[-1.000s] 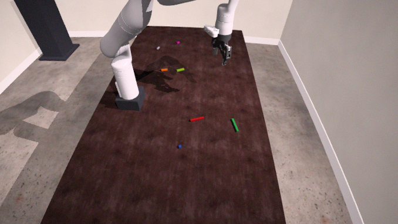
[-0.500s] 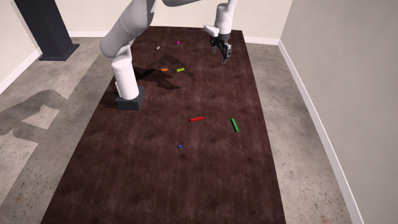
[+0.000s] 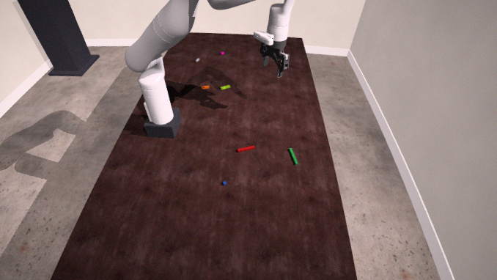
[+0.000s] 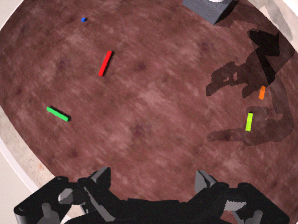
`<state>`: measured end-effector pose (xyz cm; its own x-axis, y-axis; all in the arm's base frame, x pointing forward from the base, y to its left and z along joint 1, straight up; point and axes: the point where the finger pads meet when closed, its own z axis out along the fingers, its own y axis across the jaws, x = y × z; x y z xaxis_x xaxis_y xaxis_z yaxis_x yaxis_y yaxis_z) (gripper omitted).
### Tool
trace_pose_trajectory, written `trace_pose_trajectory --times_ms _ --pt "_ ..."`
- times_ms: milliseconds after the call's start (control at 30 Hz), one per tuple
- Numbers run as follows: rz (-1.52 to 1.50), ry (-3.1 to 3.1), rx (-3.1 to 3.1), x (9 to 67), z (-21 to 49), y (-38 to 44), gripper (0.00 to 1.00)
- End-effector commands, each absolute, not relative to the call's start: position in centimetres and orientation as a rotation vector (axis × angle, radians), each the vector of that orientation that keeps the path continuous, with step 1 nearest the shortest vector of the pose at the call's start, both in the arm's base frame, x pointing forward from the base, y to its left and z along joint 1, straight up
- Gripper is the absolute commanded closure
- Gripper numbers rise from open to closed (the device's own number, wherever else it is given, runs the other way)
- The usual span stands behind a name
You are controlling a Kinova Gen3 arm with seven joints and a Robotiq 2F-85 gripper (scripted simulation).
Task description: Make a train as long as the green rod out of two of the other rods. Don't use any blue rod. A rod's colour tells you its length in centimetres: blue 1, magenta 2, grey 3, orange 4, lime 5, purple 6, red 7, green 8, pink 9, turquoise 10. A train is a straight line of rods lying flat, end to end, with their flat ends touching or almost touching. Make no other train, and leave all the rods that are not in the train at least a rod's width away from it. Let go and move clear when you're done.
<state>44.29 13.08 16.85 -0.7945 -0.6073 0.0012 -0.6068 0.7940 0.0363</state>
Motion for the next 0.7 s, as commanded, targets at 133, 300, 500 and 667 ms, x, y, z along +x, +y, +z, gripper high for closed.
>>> trace_pose_trajectory --times_ms 133,300,500,667 --pt "-0.056 -2.957 1.016 44.2 16.8 13.5 0.00" --pt "-0.060 -2.929 1.093 43.9 16.5 14.6 0.00" --pt "-0.063 -2.899 1.168 43.7 16.3 15.6 0.00" --pt "-0.063 -2.899 1.168 43.7 16.3 15.6 0.00"
